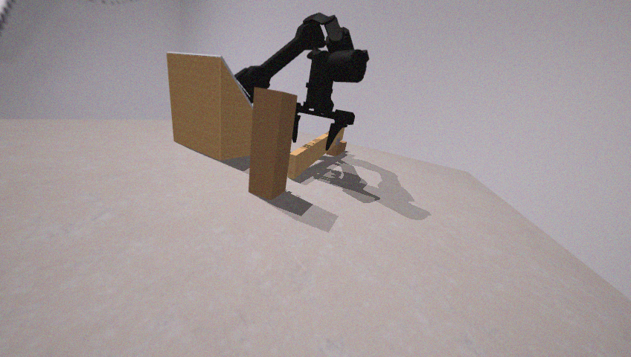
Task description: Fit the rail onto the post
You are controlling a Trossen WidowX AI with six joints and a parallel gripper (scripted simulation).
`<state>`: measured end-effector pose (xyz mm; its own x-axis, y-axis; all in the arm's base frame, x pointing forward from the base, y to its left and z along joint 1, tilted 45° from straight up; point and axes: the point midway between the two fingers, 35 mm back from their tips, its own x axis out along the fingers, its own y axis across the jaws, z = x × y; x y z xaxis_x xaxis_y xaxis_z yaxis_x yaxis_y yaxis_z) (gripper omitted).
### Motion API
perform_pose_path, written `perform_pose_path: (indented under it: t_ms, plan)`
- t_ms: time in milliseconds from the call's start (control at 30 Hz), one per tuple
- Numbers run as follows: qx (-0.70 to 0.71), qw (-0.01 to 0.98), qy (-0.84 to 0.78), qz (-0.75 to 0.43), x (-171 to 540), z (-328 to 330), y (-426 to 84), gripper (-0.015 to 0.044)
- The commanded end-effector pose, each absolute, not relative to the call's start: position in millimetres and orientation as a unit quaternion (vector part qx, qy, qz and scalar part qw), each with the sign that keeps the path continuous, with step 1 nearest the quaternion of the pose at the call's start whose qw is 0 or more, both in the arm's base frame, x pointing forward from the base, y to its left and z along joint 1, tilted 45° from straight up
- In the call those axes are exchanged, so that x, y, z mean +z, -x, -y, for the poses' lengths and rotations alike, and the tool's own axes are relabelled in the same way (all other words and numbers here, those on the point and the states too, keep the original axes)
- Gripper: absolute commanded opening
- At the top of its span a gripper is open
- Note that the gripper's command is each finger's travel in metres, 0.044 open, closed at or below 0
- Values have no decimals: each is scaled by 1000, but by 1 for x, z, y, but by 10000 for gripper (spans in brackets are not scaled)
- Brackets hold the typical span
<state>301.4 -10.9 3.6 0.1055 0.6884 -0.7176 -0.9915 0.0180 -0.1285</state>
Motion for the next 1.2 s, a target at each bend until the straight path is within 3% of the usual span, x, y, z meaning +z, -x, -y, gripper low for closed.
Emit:
perform_pose_path:
  t_ms: [0, 833, 1167]
  plan:
    - [626, 673, 311, -240, -3, 4, -300, 440]
    - [626, 675, 308, -240, -29, -24, -301, 440]
    - [626, 675, 308, -240, -29, -24, -301, 177]
